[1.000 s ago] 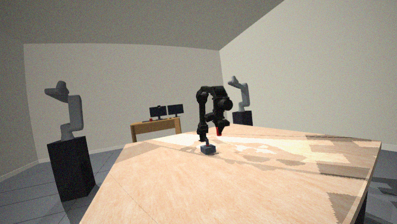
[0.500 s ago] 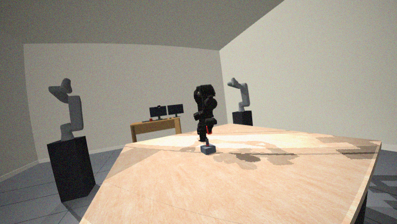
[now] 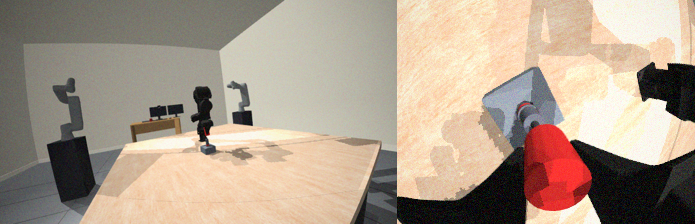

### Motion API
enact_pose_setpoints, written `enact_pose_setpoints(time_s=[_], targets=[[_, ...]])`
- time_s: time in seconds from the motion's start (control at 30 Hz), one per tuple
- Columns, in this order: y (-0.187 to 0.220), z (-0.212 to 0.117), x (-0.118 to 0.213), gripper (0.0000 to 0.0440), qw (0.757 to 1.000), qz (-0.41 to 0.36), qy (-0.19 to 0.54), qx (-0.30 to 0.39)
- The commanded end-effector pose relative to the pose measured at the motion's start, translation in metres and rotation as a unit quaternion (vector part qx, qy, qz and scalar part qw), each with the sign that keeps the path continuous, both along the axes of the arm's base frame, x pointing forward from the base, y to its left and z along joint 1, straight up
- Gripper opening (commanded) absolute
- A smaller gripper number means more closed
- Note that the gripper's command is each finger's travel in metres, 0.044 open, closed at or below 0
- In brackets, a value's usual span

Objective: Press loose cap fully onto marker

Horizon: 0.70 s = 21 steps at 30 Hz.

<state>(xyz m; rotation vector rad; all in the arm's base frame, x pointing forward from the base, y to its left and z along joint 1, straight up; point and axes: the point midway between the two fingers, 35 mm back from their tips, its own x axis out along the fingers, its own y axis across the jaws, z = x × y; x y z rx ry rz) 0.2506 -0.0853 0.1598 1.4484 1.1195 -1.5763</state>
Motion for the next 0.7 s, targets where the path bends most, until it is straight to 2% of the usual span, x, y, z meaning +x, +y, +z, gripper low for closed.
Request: enact_pose_setpoints(time_s=[0.0,0.67], targets=[[-0.001,-0.005,-0.003,0.0012,1.000,-0.002,-0.002,0.003],[-0.001,-0.041,-0.007,0.0000,1.000,0.009,0.004,0.014]])
